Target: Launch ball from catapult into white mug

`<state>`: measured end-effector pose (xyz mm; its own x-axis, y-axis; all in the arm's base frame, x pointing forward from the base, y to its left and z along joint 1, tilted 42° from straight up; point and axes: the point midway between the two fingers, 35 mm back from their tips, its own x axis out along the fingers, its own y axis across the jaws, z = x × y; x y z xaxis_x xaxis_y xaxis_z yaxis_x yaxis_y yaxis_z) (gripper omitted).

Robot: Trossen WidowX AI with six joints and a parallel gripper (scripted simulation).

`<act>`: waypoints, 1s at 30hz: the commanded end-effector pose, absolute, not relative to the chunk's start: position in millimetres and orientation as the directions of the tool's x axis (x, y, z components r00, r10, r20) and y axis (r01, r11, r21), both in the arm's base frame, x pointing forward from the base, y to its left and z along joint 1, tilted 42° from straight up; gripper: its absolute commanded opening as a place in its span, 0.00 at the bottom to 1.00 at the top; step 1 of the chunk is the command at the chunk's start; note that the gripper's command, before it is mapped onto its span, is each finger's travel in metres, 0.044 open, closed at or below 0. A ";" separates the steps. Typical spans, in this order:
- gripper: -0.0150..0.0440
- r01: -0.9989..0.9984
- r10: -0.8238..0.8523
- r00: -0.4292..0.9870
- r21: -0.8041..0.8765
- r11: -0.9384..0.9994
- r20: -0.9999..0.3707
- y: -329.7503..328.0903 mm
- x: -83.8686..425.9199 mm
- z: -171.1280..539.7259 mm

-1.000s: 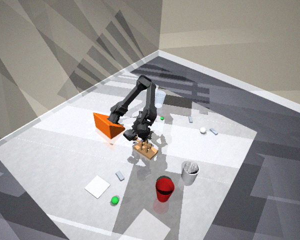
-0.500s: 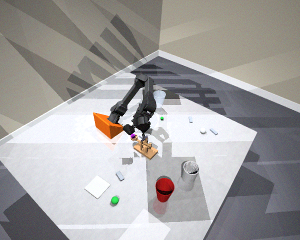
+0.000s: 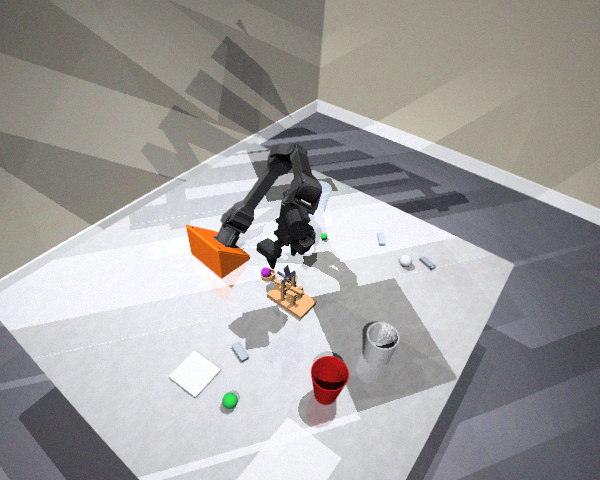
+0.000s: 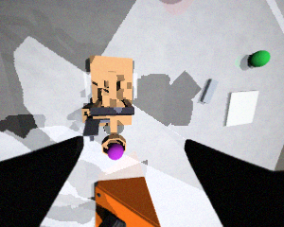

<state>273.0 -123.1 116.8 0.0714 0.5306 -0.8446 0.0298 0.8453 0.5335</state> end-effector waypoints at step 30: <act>1.00 -0.018 0.582 0.625 0.736 0.677 -0.520 -164.3 493.8 218.2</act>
